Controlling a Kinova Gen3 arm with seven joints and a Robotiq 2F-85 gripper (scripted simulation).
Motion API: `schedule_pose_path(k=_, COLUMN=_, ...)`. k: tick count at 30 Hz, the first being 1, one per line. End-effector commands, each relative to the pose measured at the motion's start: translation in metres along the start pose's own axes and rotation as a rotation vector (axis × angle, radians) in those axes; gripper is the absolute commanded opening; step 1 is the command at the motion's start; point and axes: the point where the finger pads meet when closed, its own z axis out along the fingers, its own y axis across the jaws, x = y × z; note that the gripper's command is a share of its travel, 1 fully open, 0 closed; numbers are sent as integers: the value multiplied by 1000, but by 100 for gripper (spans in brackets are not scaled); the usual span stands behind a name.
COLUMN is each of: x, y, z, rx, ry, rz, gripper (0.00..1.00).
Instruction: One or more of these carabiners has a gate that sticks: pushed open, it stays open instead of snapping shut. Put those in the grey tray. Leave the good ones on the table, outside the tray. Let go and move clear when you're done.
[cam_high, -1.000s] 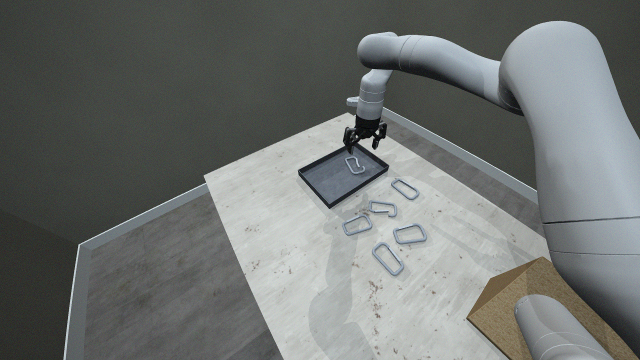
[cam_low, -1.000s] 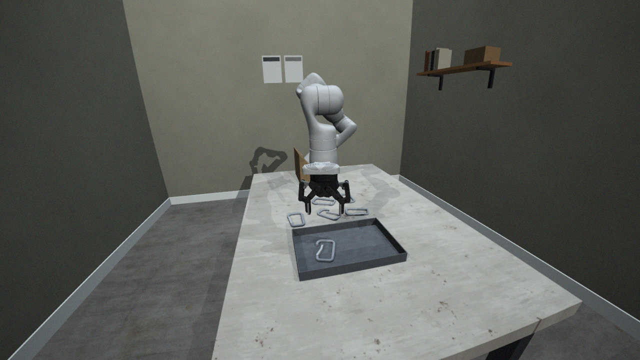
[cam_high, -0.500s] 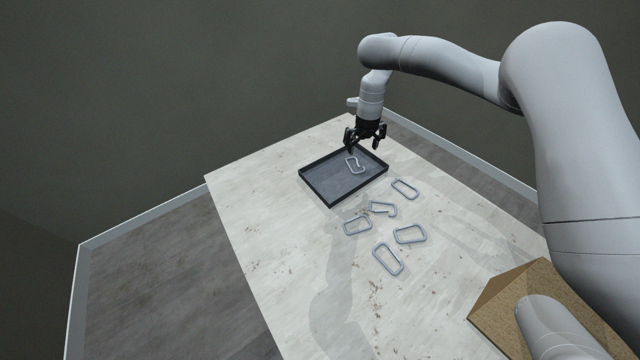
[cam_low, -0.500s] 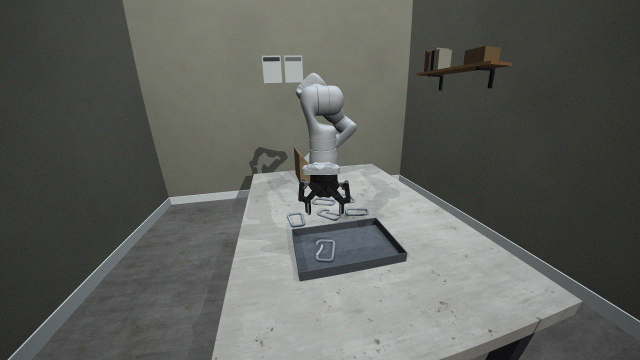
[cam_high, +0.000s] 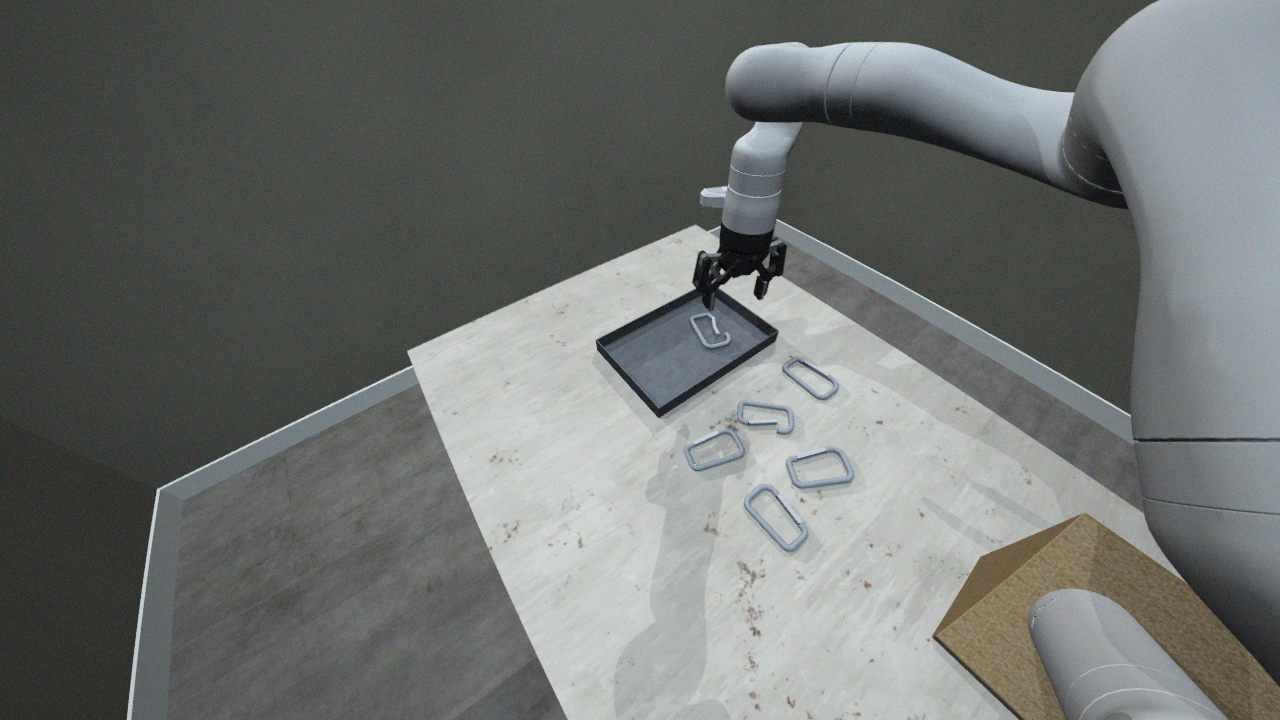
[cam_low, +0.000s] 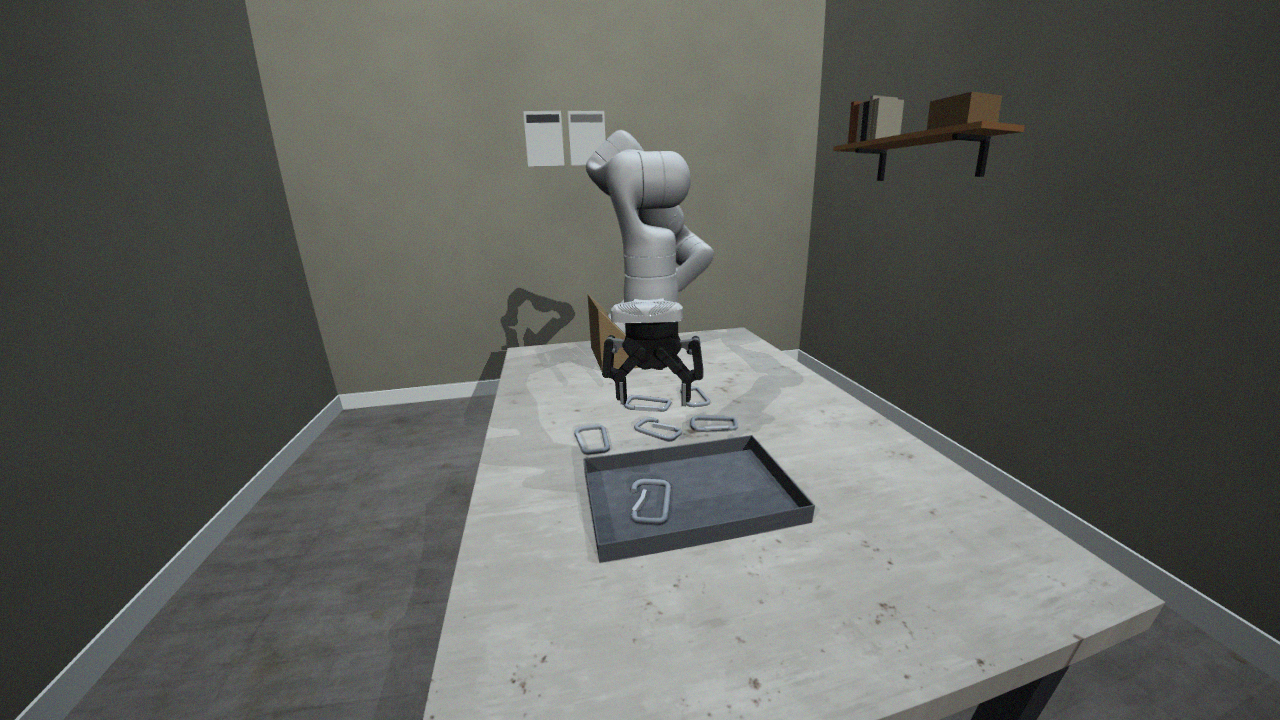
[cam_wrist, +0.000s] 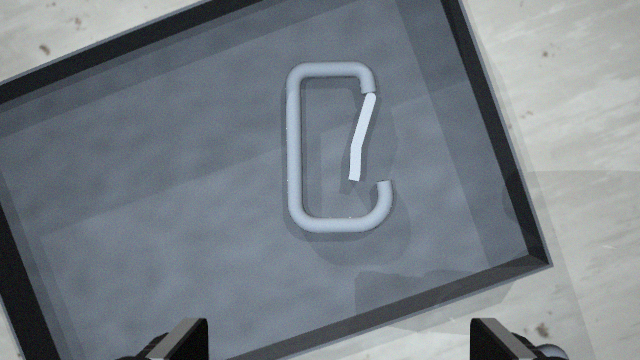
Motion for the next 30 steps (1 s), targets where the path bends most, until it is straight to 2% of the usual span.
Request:
schedule_pose_path(k=1, x=-1, y=4, z=-12, rx=0, ry=17, rz=3, gripper=100)
schedule_pose_path(k=5, x=-1, y=4, z=-12, rx=0, ry=17, rz=3, gripper=100)
schedule_pose_path(k=6, x=-35, y=4, z=-44, rx=0, ry=10, rz=0, gripper=100)
schedule_pose_path(k=22, x=-35, y=4, z=-44, rx=0, ry=10, rz=0, gripper=100)
schedule_pose_path(k=23, x=-68, y=4, z=-78, rx=0, ry=6, rz=-2, gripper=100)
schedule_pose_path(k=30, x=-68, y=4, z=-78, rx=0, ry=6, rz=-2, gripper=100)
